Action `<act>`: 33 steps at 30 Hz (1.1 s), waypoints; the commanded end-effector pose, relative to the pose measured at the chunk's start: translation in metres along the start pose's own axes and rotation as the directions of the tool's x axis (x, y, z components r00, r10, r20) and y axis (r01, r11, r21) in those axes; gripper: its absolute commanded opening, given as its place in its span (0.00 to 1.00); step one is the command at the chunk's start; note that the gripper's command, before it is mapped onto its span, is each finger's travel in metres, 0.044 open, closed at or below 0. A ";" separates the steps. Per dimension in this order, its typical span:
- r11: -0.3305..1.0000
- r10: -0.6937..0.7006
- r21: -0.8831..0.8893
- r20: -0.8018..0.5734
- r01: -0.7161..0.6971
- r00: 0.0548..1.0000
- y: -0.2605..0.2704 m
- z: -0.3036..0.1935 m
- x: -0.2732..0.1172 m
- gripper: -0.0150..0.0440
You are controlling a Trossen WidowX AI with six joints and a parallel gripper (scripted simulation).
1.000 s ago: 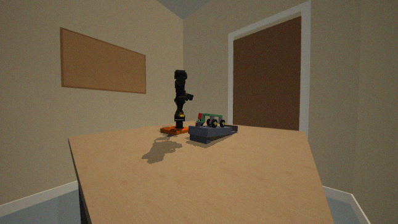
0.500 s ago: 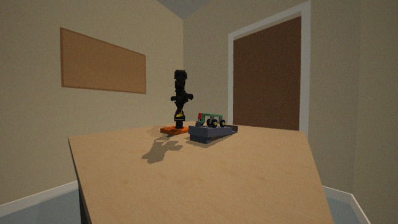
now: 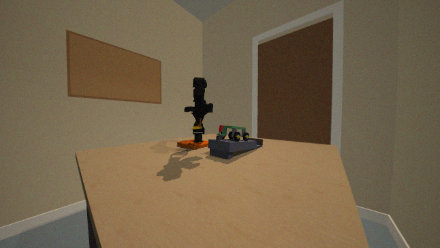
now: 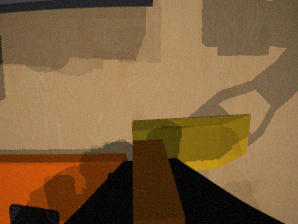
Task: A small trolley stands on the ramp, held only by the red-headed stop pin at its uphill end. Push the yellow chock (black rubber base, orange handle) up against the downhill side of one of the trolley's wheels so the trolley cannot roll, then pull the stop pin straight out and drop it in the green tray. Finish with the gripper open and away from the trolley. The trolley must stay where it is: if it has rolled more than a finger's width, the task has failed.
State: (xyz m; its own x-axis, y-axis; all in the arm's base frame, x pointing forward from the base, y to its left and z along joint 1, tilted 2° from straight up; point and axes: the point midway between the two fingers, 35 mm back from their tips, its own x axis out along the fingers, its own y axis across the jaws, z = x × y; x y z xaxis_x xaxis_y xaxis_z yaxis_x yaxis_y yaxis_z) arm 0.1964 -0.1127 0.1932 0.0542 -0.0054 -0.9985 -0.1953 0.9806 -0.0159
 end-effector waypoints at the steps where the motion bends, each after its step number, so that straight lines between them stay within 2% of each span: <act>1: 0.999 -0.004 0.037 0.000 0.004 1.000 -0.001 0.000 -0.001 0.25; 33: 0.999 0.004 0.037 0.003 -0.004 1.000 0.093 0.031 0.006 0.25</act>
State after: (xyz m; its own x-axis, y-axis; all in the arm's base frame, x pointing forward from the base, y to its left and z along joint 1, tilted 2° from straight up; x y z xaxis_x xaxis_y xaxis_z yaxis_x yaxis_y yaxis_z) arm 0.2096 -0.0230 0.1885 0.0543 0.0042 -0.9985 -0.1604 0.9870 -0.0046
